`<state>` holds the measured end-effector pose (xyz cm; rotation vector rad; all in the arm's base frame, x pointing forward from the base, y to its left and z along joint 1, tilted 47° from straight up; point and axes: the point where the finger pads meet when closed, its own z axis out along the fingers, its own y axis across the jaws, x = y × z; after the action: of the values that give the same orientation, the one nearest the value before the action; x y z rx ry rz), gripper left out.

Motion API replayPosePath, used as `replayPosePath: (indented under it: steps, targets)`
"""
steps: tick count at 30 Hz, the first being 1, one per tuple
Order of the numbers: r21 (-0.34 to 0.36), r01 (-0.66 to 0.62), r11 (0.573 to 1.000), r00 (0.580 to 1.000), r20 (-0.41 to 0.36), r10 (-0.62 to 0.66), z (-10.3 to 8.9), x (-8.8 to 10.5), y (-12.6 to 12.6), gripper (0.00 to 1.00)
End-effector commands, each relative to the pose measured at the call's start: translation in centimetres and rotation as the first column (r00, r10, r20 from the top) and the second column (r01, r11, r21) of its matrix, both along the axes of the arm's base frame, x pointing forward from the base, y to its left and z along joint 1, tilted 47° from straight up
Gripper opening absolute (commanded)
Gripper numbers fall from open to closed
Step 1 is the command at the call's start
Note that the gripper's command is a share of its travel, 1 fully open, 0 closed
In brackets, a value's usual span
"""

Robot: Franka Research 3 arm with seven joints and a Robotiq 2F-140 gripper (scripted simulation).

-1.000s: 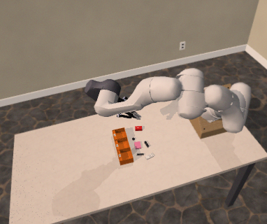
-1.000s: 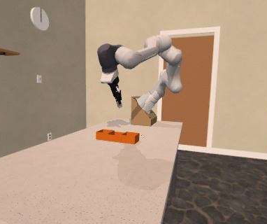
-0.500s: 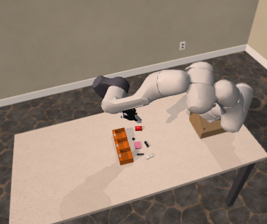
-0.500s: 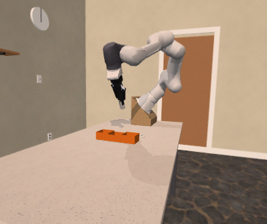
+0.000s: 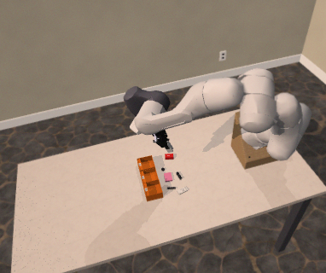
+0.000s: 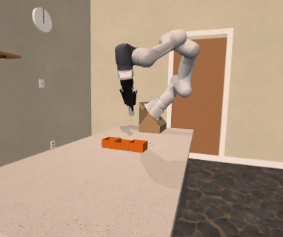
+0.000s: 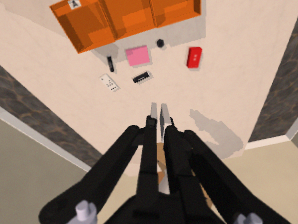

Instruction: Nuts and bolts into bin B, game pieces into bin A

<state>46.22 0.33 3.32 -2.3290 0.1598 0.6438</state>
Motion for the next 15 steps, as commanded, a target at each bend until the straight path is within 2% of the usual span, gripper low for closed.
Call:
replayPosePath:
  steps: [1,4,5,15]
  targets:
    - [0.043,-0.036,0.998,0.989,0.147,0.029,-0.18,0.99,0.0,0.05]
    - [0.046,-0.038,0.998,0.987,0.158,0.031,-0.18,0.99,0.0,0.05]
    - [0.057,-0.036,0.998,0.979,0.201,0.024,0.15,0.88,0.09,0.05]
    - [0.081,-0.024,0.996,0.941,0.338,-0.005,0.78,0.52,0.05,0.05]
